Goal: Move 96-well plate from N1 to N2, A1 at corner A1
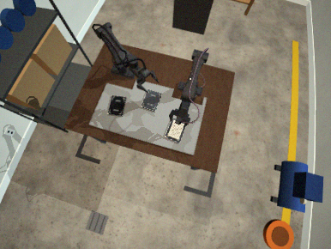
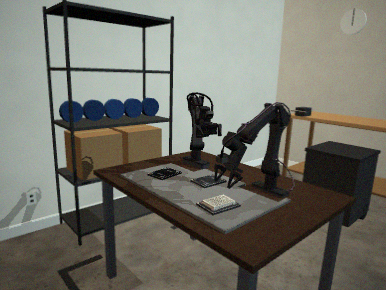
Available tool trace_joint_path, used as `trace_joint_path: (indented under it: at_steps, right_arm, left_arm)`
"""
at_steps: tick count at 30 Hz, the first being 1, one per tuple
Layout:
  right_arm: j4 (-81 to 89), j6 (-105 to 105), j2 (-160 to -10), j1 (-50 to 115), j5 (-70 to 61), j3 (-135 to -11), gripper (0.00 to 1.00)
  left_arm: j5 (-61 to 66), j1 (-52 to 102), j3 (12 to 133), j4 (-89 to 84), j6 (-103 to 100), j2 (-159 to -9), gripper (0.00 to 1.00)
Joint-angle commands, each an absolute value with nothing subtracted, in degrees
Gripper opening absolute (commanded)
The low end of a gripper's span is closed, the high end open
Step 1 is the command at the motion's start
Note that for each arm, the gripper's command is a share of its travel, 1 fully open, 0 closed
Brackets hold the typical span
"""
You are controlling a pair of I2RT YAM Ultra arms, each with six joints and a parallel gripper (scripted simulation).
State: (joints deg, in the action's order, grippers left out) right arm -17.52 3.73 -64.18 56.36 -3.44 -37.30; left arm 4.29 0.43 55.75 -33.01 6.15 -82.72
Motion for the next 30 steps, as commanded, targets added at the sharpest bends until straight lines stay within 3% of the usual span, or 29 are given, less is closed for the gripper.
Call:
trace_joint_path:
  at_steps: [1, 12, 21, 30]
  right_arm:
    - [-16.0, 3.5, -64.9, 56.9, -2.1, -39.0, 1.00]
    - [-16.0, 3.5, -64.9, 56.9, -2.1, -39.0, 1.00]
    - [-16.0, 3.5, -64.9, 56.9, -2.1, -39.0, 1.00]
    - [-16.0, 3.5, -64.9, 56.9, -2.1, -39.0, 1.00]
  left_arm:
    - [5.2, -0.2, 57.0, -32.9, 6.8, -81.2, 1.00]
    - [3.2, 0.3, 58.8, -39.5, 5.5, -83.8, 1.00]
    - [0.4, 1.7, 77.1, -58.7, 3.6, -99.3, 1.00]
    - [-0.3, 2.0, 88.5, -67.4, 2.7, -108.9, 1.00]
